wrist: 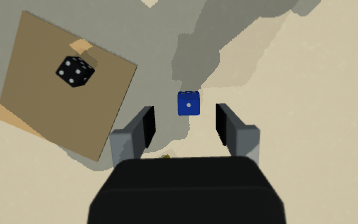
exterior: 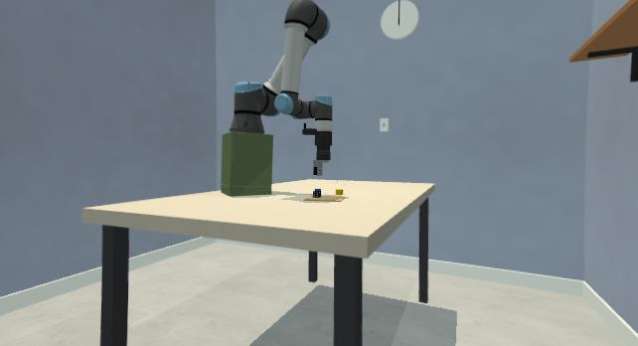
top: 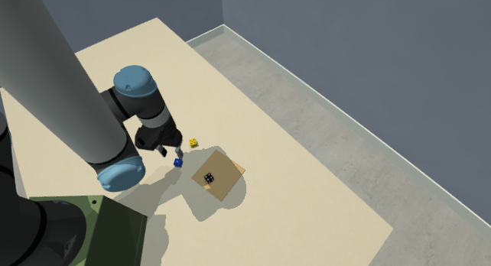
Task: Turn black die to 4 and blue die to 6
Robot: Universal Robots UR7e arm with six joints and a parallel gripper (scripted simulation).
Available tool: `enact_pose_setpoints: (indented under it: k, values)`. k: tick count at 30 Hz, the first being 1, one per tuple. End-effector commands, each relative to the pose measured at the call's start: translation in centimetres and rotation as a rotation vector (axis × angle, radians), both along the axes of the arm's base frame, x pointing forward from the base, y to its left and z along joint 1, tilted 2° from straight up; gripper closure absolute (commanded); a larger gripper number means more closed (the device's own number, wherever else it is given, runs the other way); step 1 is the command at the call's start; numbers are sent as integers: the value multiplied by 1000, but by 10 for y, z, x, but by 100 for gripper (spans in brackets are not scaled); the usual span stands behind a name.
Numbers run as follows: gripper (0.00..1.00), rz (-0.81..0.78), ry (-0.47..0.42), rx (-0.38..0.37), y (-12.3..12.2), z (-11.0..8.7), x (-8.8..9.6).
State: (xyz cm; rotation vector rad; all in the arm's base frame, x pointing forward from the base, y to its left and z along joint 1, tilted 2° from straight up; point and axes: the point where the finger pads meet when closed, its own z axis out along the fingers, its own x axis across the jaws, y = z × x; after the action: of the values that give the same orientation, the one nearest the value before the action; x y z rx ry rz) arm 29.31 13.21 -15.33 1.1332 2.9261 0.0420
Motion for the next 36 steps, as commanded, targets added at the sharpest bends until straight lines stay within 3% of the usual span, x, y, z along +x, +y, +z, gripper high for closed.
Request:
enact_pose_setpoints:
  k: [1, 5, 6, 36]
  values:
    - [0, -20, -1, 0, 3, 0, -1]
    - [0, -21, -1, 0, 3, 0, -1]
    - [21, -21, -1, 0, 3, 0, -1]
    - [21, -21, -1, 0, 3, 0, -1]
